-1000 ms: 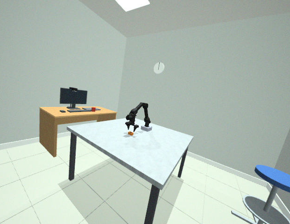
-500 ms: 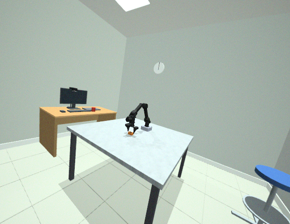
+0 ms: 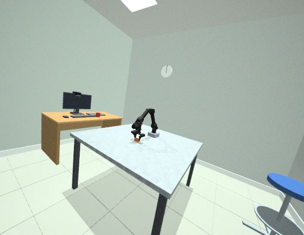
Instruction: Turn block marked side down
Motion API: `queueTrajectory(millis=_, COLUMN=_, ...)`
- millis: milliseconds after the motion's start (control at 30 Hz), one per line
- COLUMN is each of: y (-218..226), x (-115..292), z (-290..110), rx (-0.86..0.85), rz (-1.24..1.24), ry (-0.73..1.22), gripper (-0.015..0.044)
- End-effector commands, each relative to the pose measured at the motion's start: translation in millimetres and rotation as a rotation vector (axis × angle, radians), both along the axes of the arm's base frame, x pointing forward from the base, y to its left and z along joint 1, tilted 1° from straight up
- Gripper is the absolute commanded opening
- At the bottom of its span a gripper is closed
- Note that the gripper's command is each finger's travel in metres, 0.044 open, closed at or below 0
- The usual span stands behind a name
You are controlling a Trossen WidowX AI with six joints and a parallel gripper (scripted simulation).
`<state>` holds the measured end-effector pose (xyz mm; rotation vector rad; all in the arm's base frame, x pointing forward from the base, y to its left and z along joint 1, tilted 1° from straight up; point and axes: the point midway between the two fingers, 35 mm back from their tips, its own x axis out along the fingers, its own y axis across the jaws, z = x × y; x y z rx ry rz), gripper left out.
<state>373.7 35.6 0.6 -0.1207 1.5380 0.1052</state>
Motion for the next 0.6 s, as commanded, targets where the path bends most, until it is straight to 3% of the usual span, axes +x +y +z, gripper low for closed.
queueTrajectory(millis=0, y=-0.7, x=-0.8, z=-1.1, rx=-0.004, rz=-0.002, ry=0.002, gripper=0.0256)
queueTrajectory(millis=567, y=-0.7, x=-0.8, z=-1.1, rx=-0.004, rz=-0.002, ry=0.002, gripper=0.0142)
